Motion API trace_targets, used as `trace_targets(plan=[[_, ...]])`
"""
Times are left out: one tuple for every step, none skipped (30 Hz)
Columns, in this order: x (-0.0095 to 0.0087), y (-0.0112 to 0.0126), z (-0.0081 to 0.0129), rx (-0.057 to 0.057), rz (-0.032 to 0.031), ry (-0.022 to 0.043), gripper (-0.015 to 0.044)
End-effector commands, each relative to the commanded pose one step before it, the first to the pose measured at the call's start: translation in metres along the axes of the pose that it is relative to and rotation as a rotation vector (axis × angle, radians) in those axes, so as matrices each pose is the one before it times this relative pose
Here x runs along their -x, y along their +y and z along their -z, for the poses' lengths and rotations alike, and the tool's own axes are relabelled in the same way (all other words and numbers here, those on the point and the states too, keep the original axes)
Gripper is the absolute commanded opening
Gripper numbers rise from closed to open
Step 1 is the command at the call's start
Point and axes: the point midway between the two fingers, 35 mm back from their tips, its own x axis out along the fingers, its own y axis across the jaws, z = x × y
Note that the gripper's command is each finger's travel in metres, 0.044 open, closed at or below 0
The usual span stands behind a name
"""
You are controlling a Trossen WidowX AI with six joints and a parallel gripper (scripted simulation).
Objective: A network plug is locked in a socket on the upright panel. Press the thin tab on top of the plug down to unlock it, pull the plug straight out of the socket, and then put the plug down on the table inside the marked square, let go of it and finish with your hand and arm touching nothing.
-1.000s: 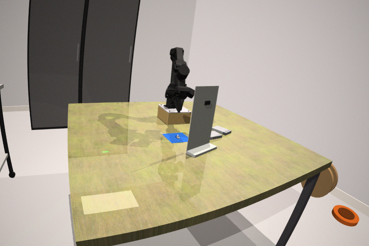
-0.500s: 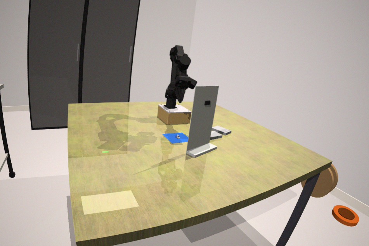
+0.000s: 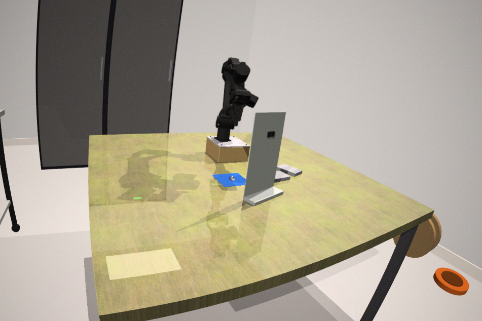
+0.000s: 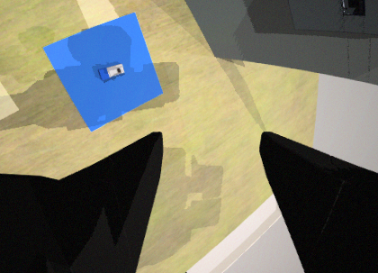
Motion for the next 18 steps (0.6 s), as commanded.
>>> trace_targets(plan=[[0.00235, -0.00265, -0.00078, 0.0037, 0.00686, -0.00547, 0.0314], [0.0, 0.0, 0.0, 0.0, 0.0, 0.0, 0.034], [0.0, 0.0, 0.0, 0.0, 0.0, 0.0, 0.0366], [0.0, 0.0, 0.0, 0.0, 0.0, 0.0, 0.0392], [0.0, 0.0, 0.0, 0.0, 0.0, 0.0, 0.0419], [0.0, 0.0, 0.0, 0.0, 0.0, 0.0, 0.044], [0.0, 0.0, 0.0, 0.0, 0.0, 0.0, 0.044], [0.0, 0.0, 0.0, 0.0, 0.0, 0.0, 0.044], [0.0, 0.0, 0.0, 0.0, 0.0, 0.0, 0.044], [0.0, 0.0, 0.0, 0.0, 0.0, 0.0, 0.044], [0.0, 0.0, 0.0, 0.0, 0.0, 0.0, 0.044], [0.0, 0.0, 0.0, 0.0, 0.0, 0.0, 0.044], [0.0, 0.0, 0.0, 0.0, 0.0, 0.0, 0.044], [0.0, 0.0, 0.0, 0.0, 0.0, 0.0, 0.044], [0.0, 0.0, 0.0, 0.0, 0.0, 0.0, 0.044], [0.0, 0.0, 0.0, 0.0, 0.0, 0.0, 0.044], [0.0, 0.0, 0.0, 0.0, 0.0, 0.0, 0.044], [0.0, 0.0, 0.0, 0.0, 0.0, 0.0, 0.044]])
